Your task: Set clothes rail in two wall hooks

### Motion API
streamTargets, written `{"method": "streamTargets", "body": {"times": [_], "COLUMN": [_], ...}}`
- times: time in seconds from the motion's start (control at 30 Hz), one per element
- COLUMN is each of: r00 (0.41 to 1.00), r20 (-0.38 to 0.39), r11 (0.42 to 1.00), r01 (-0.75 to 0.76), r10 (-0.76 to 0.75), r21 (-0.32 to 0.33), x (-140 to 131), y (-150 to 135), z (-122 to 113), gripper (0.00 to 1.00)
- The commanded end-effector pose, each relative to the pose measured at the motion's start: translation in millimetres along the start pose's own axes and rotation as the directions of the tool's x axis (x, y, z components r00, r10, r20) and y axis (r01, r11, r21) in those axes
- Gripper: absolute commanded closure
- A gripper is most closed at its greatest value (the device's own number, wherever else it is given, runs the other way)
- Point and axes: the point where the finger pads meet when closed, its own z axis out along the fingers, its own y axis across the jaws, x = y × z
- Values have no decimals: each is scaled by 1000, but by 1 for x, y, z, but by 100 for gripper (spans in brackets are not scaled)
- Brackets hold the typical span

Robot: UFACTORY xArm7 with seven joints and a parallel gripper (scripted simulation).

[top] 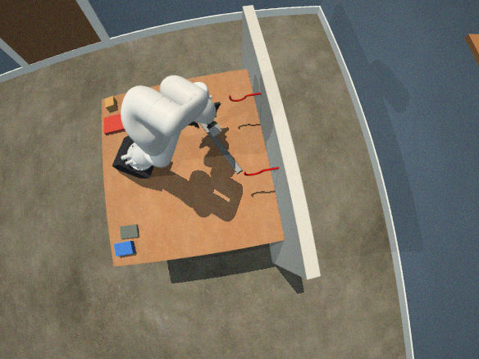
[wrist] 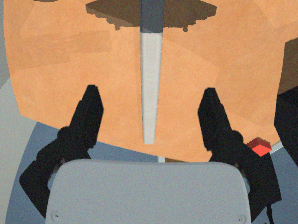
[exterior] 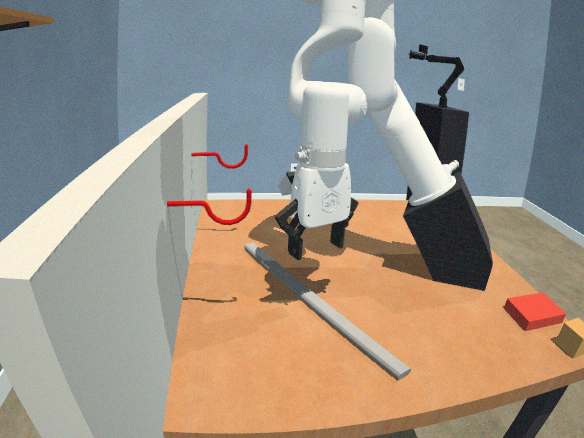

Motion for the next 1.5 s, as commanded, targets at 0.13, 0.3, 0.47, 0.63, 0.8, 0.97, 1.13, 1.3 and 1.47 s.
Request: {"method": "streamTargets", "body": {"times": [0.13, 0.3, 0.47, 0.63, 0.8, 0.97, 1.13, 1.3, 1.47], "r00": [1000, 1000, 1000, 1000, 1000, 1000, 1000, 1000, 1000], "r20": [-3, -3, -3, -3, -2, -2, -2, -2, -2], "r11": [1000, 1000, 1000, 1000, 1000, 1000, 1000, 1000, 1000], "r01": [0, 0, 0, 0, 0, 0, 0, 0, 0], "r10": [0, 0, 0, 0, 0, 0, 0, 0, 0], "r21": [4, 4, 3, 3, 3, 3, 3, 3, 3], "x": [0, 0, 0, 0, 0, 0, 0, 0, 0], "y": [-1, -1, -1, -1, -1, -1, -1, -1, -1], "z": [14, 22, 27, 36, 44, 49, 54, 54, 54], "gripper": [0, 0, 0, 0, 0, 0, 0, 0, 0]}}
